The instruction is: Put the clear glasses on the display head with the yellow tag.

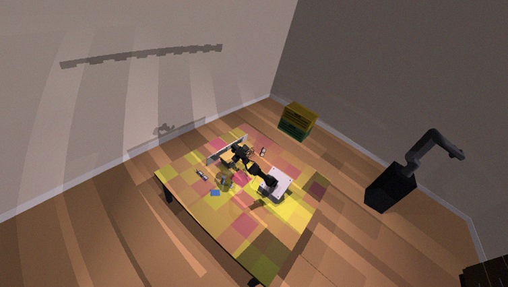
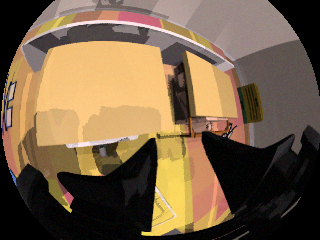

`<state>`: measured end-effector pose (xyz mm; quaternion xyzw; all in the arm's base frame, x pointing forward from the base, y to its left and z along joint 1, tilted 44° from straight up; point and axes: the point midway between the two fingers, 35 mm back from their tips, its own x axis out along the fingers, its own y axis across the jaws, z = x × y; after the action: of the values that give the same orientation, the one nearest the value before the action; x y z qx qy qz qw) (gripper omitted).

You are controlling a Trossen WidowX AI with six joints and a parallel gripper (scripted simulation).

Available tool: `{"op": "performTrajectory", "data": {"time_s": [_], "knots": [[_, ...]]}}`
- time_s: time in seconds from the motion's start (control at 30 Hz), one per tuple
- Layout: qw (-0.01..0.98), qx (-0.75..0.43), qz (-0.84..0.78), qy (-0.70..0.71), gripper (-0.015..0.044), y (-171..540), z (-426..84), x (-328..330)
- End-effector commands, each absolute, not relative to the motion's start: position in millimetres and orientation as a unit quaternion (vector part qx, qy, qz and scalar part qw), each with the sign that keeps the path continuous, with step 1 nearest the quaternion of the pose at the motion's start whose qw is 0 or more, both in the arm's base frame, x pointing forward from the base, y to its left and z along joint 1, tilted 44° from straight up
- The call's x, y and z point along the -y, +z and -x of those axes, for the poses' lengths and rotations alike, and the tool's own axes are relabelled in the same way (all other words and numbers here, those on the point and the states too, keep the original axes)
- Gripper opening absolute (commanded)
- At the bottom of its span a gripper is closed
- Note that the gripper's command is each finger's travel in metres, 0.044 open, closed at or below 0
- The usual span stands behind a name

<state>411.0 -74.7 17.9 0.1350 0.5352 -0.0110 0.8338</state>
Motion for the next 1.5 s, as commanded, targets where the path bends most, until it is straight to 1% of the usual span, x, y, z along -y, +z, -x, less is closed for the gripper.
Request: {"op": "performTrajectory", "data": {"time_s": [0.0, 0.17, 0.3, 0.37, 0.53, 0.63, 1.47], "knots": [[0.797, -0.588, -0.132, 0.047, 0.0200, -16, -368, 79], [0.743, -0.627, -0.147, 0.179, 0.0200, -55, -300, 74], [0.717, -0.610, -0.185, 0.281, 0.0200, -68, -251, 59], [0.713, -0.597, -0.200, 0.309, 0.0200, -66, -239, 50], [0.713, -0.595, -0.202, 0.313, 0.0200, -65, -238, 49], [0.713, -0.595, -0.202, 0.313, 0.0121, -65, -238, 49], [0.713, -0.595, -0.202, 0.312, 0.0120, -87, -243, 34]]}}
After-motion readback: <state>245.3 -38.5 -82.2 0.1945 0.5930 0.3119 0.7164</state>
